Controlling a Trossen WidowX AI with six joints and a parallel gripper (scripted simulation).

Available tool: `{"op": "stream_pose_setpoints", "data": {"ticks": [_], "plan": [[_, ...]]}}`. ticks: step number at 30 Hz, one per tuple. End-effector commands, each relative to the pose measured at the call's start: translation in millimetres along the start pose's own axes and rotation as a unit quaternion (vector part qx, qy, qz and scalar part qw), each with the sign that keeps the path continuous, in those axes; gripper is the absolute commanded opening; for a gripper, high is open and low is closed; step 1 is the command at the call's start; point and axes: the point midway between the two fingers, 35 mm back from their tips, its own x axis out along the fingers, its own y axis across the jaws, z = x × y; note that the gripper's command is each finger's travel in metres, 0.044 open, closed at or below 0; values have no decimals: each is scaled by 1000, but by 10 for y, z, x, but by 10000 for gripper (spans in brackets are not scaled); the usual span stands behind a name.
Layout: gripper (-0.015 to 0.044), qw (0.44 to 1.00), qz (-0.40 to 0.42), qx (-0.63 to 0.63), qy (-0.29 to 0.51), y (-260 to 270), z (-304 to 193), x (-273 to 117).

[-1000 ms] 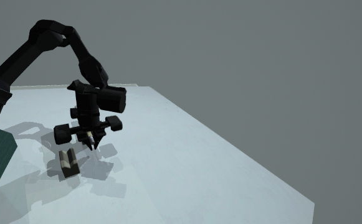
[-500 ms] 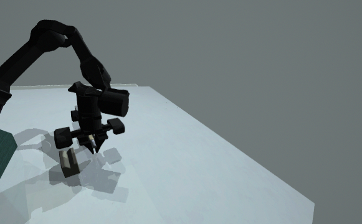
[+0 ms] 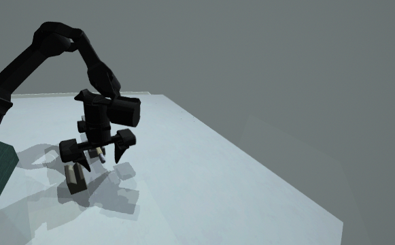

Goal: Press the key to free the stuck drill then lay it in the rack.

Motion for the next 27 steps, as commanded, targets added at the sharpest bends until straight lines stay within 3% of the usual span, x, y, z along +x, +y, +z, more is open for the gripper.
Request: {"op": "stream_pose_setpoints", "data": {"ticks": [1, 27], "plan": [[440, 1000, -2, 1, 1, 1, 31, 8], [440, 1000, -2, 1, 0, -6, 139, 39]]}}
